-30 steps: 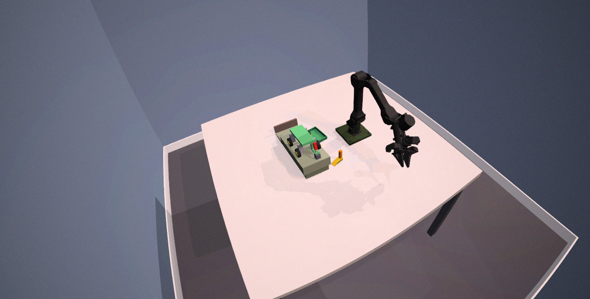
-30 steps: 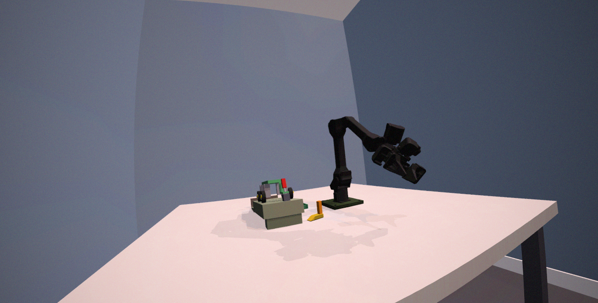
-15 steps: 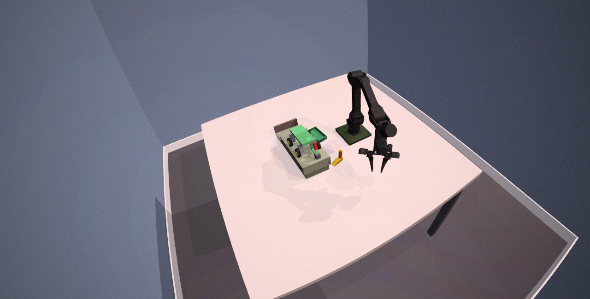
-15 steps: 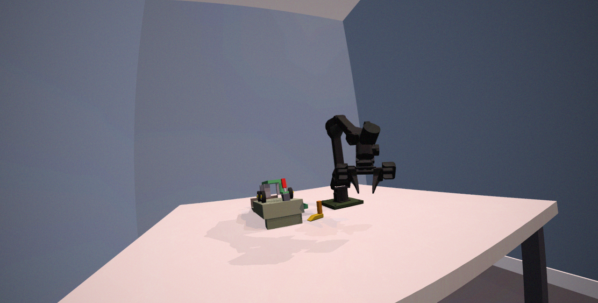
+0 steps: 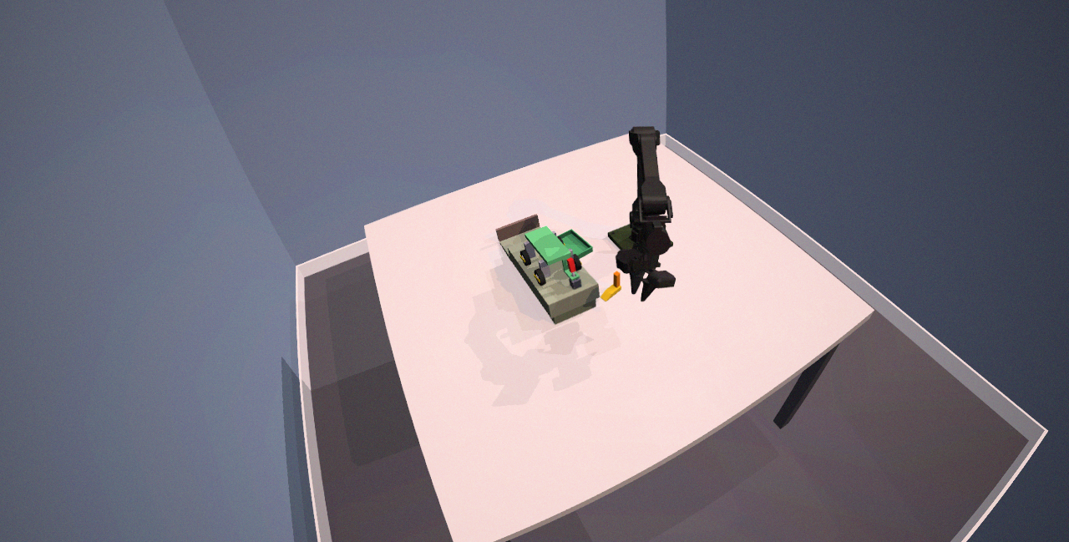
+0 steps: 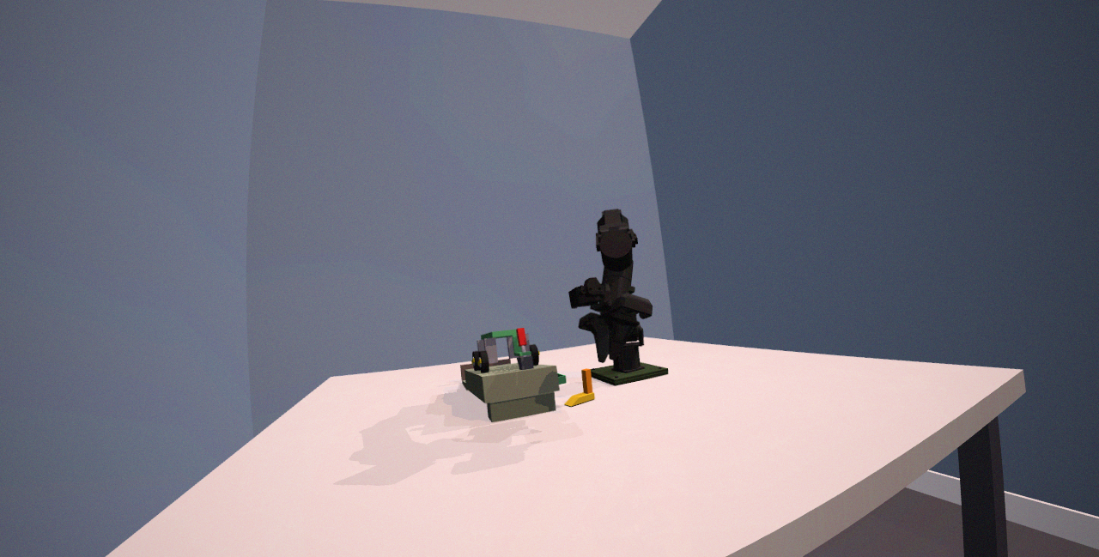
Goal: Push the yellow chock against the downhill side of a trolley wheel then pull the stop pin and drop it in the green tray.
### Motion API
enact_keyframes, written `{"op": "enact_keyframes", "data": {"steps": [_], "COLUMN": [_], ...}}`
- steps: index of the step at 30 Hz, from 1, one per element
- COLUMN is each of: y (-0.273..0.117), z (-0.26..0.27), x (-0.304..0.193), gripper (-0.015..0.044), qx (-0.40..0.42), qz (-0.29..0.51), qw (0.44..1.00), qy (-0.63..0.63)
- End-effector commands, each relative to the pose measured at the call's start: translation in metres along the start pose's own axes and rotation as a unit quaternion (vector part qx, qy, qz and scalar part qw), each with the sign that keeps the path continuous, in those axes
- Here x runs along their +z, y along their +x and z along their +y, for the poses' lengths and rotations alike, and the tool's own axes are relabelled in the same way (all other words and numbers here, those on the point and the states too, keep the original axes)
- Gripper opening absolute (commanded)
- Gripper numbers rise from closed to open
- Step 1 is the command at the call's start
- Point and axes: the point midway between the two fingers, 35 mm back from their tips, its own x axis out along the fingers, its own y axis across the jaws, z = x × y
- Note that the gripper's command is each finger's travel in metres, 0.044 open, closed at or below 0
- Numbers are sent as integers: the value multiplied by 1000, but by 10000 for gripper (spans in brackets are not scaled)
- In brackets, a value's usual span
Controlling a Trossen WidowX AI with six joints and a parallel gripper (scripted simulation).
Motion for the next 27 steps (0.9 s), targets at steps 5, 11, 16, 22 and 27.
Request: {"op": "enact_keyframes", "data": {"steps": [5, 11, 16, 22, 27], "y": [-16, -36, -54, -55, -50], "z": [-56, -96, -120, -121, -122], "x": [14, 15, 12, 12, 10], "gripper": [190, 190, 190, 190, 190], "qx": [-87, -158, -208, -209, -209], "qz": [49, 69, 75, 75, 75], "qw": [959, 875, 787, 784, 784], "qy": [265, 452, 576, 580, 580]}}
